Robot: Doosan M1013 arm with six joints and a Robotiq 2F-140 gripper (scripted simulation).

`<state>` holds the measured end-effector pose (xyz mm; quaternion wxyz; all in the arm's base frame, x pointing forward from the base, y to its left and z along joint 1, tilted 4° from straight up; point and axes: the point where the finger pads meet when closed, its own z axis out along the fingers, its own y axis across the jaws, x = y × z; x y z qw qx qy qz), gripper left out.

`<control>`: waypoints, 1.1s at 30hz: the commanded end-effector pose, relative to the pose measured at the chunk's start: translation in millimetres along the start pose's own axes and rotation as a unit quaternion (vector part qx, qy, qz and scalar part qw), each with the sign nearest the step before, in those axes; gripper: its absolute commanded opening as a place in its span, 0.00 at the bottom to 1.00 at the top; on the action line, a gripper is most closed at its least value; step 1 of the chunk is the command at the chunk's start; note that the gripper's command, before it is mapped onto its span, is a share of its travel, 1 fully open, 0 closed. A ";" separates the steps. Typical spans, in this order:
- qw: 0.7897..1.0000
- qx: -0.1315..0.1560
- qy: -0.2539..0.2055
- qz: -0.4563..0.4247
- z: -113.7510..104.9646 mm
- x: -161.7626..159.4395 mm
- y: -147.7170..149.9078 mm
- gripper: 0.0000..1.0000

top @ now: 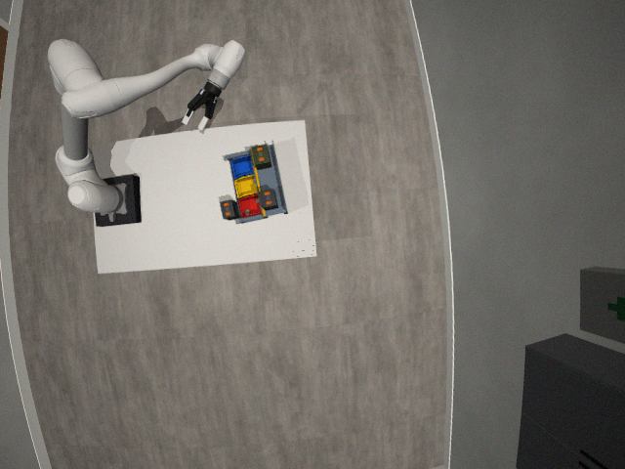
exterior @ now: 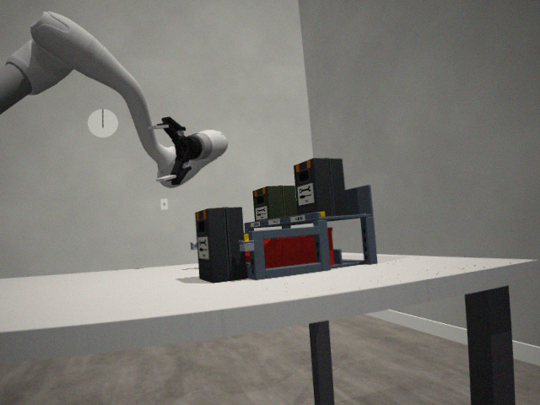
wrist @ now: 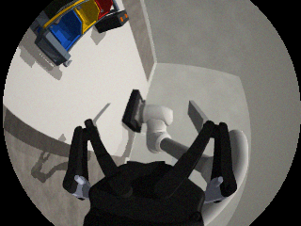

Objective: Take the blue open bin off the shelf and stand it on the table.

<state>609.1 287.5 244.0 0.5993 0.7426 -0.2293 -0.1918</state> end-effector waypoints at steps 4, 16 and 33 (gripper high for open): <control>1.000 0.000 0.000 0.000 0.0 0.0 0.2 1.00; 1.000 0.000 0.000 0.000 0.0 0.0 0.2 1.00; 0.997 0.064 0.044 -0.004 23.6 14.4 11.8 0.57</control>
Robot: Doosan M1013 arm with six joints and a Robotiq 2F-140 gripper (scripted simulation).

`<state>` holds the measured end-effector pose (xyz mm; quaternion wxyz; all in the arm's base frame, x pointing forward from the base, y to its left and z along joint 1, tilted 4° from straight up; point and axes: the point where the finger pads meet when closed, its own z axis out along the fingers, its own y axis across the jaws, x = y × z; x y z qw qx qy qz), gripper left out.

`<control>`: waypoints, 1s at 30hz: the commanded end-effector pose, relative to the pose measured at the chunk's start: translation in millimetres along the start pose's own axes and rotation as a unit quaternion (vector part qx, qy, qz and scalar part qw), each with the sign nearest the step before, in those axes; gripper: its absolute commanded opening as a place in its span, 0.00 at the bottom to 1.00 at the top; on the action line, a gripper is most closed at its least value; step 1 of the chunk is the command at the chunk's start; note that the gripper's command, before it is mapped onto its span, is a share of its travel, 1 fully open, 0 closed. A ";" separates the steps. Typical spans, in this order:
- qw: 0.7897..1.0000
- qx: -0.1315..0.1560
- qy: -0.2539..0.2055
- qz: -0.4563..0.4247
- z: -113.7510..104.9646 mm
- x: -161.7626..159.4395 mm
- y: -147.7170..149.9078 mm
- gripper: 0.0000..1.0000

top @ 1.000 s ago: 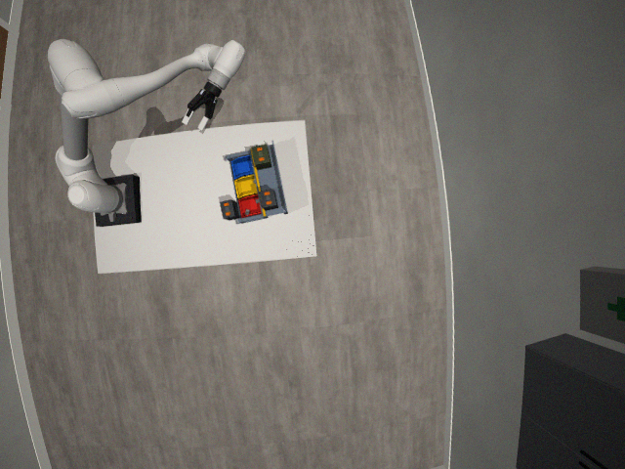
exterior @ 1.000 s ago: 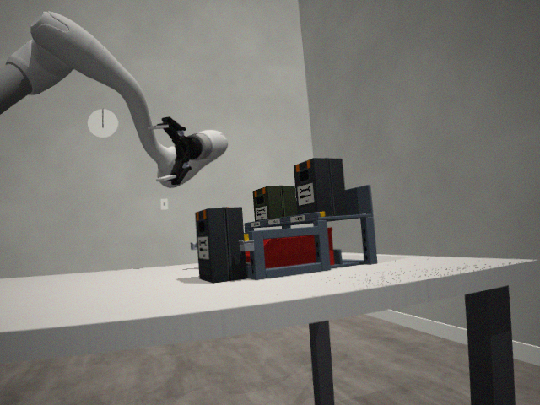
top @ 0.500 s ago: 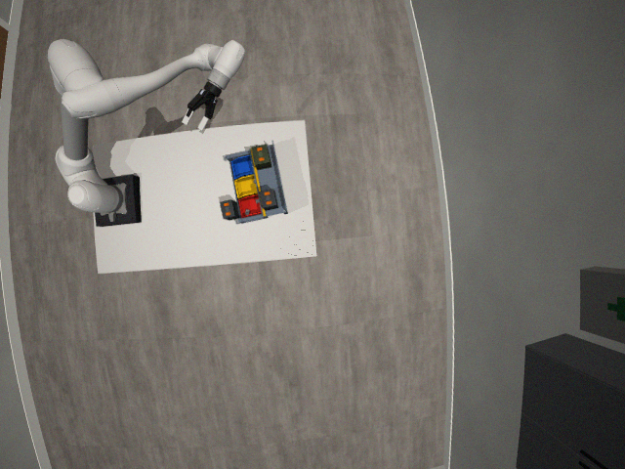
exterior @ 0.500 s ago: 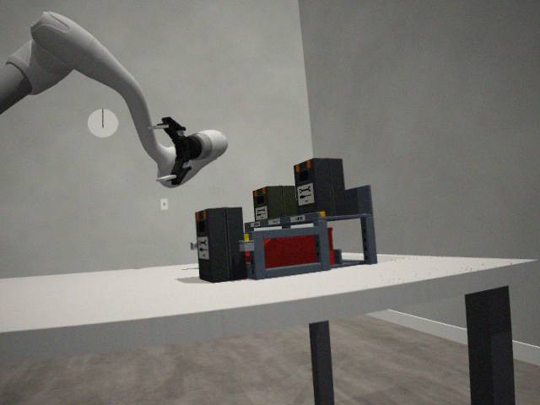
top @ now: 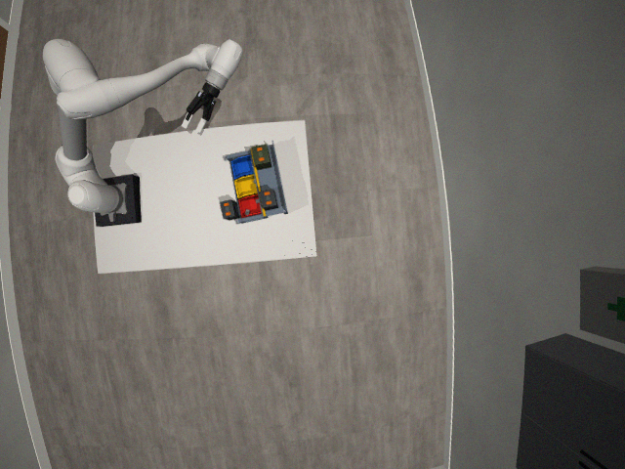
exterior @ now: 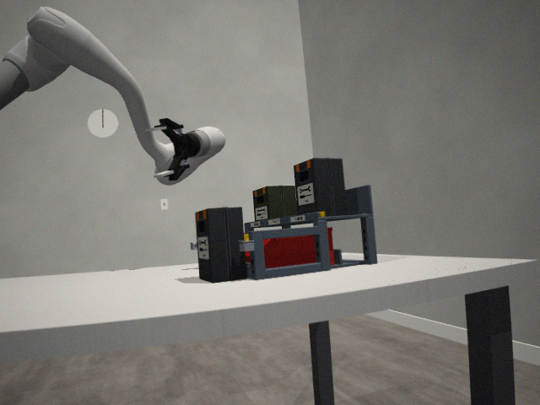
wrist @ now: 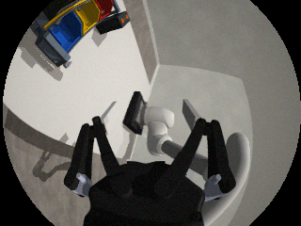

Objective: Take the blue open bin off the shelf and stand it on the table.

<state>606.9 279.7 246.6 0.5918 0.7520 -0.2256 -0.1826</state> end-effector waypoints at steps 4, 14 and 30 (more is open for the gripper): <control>0.993 0.094 0.064 -0.006 32.4 20.8 16.2 0.57; 0.993 0.094 0.064 -0.006 32.4 20.8 16.2 0.57; 0.970 0.199 0.136 -0.012 71.6 44.0 36.2 0.57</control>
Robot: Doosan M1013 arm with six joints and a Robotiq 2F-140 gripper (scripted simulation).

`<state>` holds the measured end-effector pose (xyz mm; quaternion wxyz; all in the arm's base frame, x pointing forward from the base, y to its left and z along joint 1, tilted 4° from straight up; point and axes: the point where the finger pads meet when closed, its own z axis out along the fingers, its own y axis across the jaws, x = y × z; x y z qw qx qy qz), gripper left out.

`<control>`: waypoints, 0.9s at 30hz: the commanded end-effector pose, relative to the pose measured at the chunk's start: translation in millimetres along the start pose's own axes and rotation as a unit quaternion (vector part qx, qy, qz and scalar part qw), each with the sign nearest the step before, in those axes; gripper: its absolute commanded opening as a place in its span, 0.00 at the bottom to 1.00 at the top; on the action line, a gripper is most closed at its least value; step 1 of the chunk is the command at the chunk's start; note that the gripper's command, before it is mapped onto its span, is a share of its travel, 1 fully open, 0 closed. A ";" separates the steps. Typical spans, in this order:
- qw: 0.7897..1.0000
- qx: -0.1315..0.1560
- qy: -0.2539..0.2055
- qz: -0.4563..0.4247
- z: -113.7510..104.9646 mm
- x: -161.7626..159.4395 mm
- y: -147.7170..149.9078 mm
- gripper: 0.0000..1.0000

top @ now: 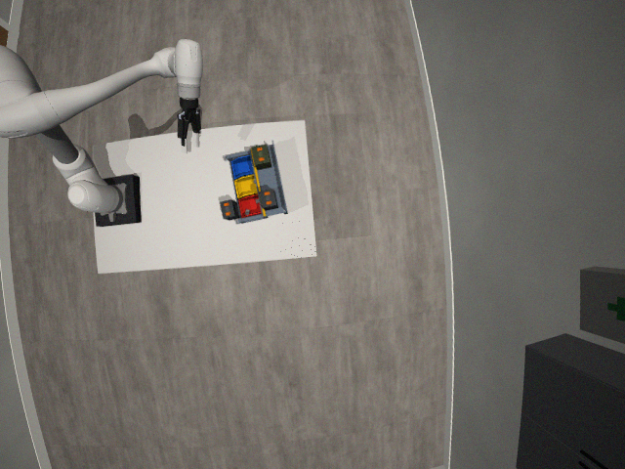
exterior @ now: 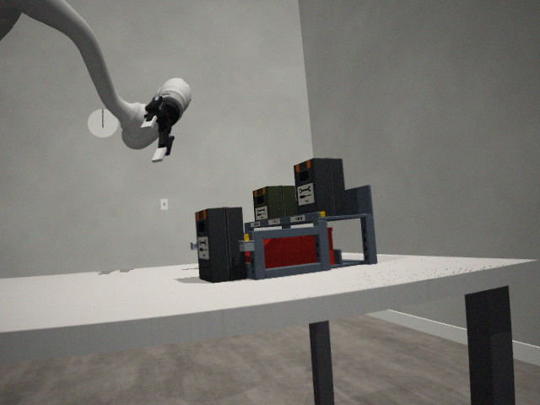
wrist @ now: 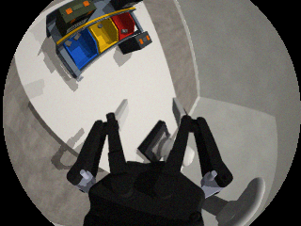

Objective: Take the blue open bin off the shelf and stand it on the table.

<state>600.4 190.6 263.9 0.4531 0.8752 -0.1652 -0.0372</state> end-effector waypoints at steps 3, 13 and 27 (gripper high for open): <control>0.999 0.043 0.029 -0.002 13.0 4.9 14.6 0.57; 0.992 0.107 0.073 -0.006 32.6 12.3 36.1 0.57; 0.966 0.212 0.145 -0.013 65.2 24.6 71.3 0.57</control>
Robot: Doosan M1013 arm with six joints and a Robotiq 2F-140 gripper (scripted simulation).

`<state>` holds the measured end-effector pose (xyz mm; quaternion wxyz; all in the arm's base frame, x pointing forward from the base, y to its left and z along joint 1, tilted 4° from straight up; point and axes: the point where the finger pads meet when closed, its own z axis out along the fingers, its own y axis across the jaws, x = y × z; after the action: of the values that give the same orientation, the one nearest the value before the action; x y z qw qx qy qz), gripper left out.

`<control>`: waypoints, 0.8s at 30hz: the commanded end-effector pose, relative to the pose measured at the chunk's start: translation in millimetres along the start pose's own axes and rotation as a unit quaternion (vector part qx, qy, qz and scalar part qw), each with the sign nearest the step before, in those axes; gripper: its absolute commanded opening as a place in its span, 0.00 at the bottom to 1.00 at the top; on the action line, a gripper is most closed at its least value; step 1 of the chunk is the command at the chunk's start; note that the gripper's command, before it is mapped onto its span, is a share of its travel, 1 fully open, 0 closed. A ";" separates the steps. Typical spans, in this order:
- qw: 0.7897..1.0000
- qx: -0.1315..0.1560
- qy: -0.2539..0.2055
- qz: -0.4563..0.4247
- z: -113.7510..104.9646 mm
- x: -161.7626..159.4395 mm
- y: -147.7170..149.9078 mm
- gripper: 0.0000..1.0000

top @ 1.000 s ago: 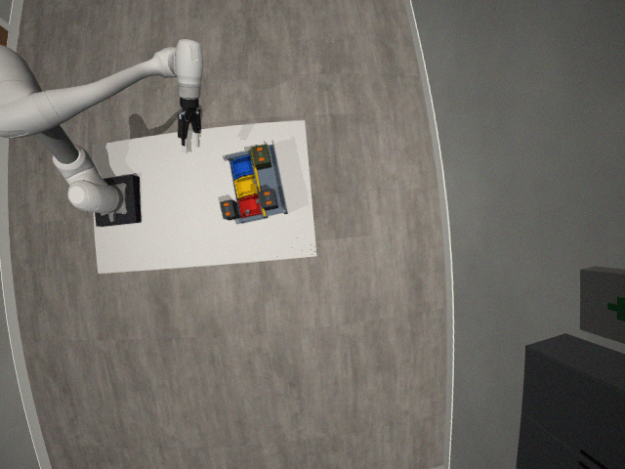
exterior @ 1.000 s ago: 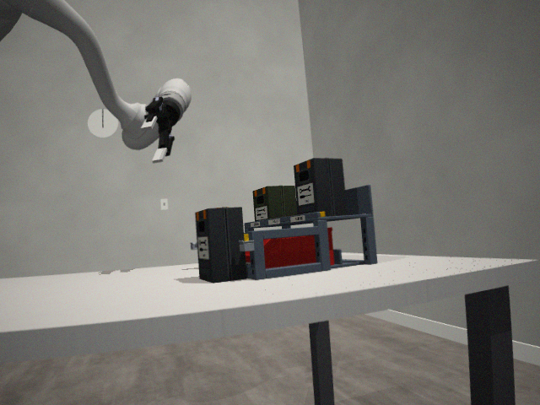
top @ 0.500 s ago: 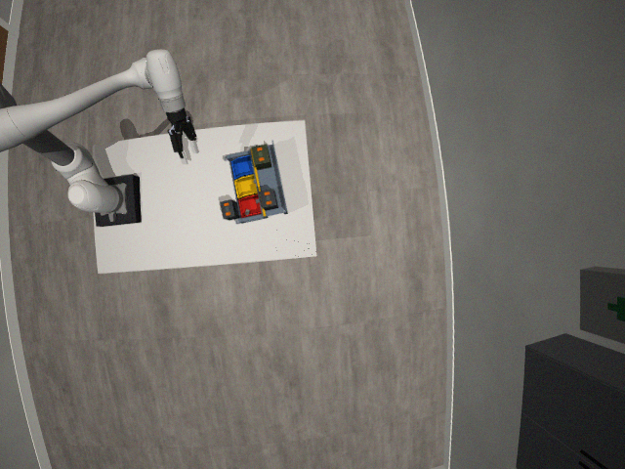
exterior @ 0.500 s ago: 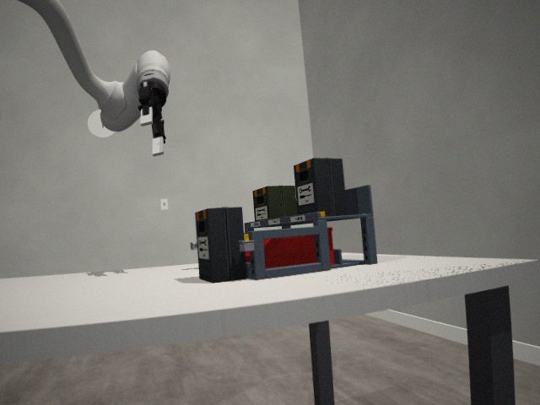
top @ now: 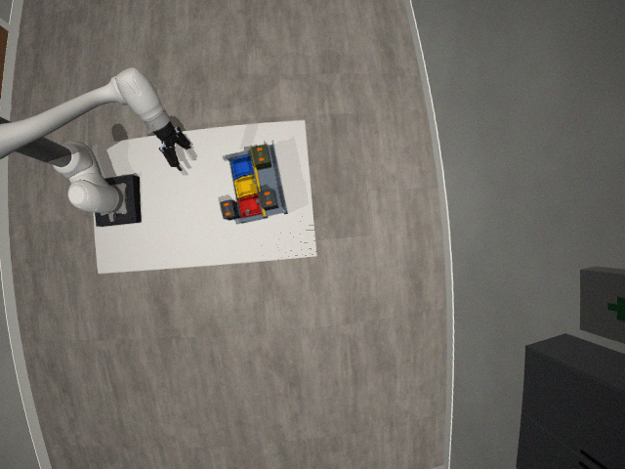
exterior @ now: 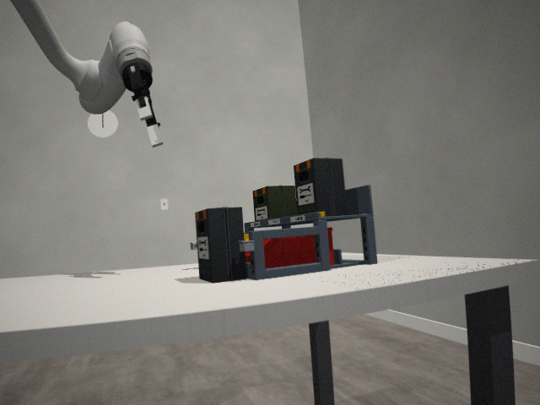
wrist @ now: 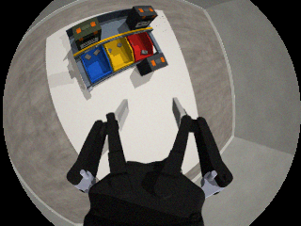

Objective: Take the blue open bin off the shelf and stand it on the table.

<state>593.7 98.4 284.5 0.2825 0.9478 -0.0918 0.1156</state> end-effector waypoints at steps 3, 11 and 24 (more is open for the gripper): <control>1.000 0.007 0.004 0.001 1.8 -1.6 4.8 0.57; 0.996 0.071 0.048 -0.004 13.4 0.9 34.9 0.57; 0.991 0.114 0.077 -0.006 21.0 2.5 55.4 0.57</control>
<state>586.7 42.1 295.9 0.1800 0.9627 -0.0491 0.1960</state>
